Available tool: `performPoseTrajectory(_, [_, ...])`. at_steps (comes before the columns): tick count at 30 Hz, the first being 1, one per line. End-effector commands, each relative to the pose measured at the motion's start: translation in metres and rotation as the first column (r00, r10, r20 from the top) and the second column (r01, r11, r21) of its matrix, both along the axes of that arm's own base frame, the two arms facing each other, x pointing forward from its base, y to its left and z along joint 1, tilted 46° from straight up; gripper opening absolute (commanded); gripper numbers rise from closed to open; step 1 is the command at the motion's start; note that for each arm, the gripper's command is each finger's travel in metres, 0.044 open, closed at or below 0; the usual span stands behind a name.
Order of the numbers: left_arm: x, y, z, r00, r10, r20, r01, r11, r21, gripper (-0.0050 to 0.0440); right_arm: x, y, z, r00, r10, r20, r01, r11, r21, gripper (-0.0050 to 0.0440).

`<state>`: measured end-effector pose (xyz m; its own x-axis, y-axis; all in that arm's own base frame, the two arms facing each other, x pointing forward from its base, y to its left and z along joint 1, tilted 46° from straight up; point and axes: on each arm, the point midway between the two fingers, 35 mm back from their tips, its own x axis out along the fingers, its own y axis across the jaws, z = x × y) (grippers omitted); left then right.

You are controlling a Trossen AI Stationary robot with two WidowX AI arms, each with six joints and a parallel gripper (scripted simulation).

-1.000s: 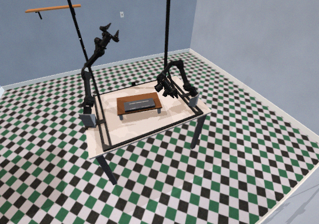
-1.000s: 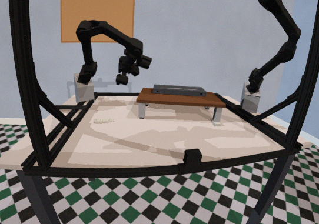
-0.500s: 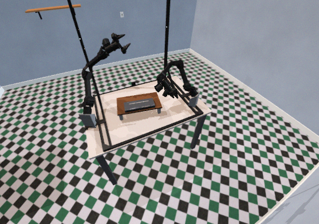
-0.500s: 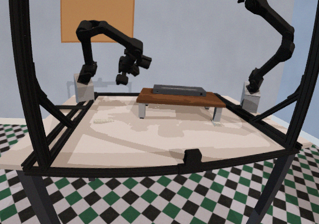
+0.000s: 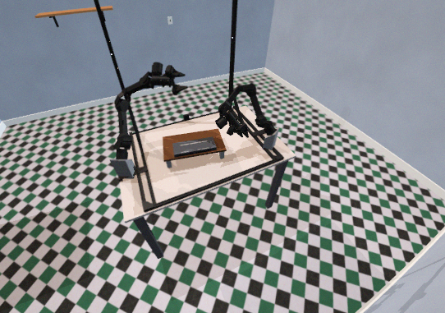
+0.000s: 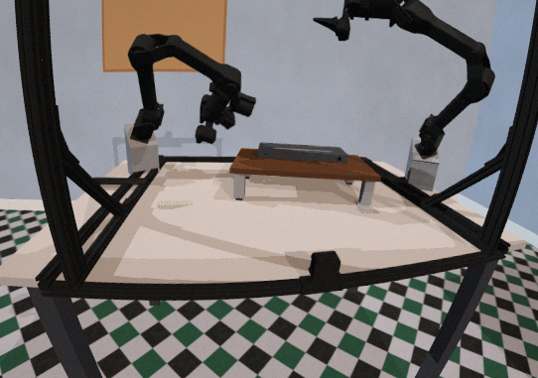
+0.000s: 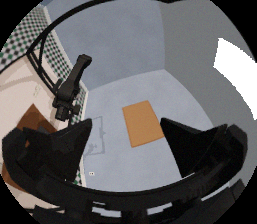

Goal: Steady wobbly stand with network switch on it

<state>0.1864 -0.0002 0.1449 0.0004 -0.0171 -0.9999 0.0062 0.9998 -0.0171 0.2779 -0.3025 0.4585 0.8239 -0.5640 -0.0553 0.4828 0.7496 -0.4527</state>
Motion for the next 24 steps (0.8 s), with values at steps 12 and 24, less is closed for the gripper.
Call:
performPoseTrajectory(12, [0.000, 0.000, 0.000, 1.000, 0.000, 0.000, 0.000, 1.000, 0.000, 0.0440, 0.005, 0.013, -0.147, 0.939, 0.162, -0.303, -0.065, 0.949, 0.307, 0.0440])
performPoseTrajectory(24, [0.000, 0.000, 0.000, 1.000, 0.000, 0.000, 0.000, 1.000, 0.000, 0.0440, -0.008, 0.043, -0.221, 0.858, 0.313, -0.407, -0.076, 0.861, 0.503, 0.0440])
